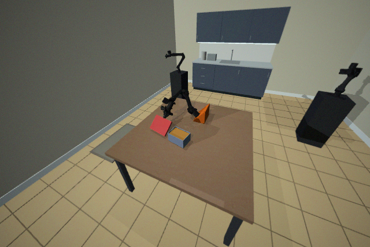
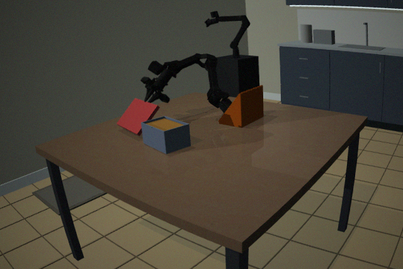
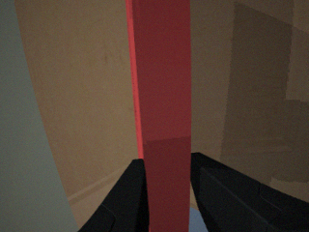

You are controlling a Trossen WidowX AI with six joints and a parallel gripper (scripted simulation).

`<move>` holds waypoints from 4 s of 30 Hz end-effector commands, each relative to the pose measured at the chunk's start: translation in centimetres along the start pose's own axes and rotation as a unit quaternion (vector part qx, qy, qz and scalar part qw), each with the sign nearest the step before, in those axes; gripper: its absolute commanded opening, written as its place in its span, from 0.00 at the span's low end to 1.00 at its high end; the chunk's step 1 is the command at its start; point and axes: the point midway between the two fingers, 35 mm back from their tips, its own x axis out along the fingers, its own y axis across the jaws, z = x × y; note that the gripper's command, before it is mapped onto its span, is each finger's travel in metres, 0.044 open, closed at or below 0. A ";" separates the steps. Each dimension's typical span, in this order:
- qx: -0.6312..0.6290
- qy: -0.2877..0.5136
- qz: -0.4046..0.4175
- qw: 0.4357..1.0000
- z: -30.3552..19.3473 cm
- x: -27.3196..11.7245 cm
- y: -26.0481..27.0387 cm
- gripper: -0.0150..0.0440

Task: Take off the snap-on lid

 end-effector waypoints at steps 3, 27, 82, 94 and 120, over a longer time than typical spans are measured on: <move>0.000 0.001 0.009 1.000 0.1 0.1 -0.1 0.25; 0.000 0.000 0.010 1.000 0.1 1.3 -1.5 0.25; -0.001 -0.001 0.011 1.000 0.2 4.1 -4.8 0.25; -0.001 -0.002 0.011 1.000 0.2 4.8 -5.5 0.25; -0.002 -0.002 0.011 1.000 0.5 4.4 -6.3 0.90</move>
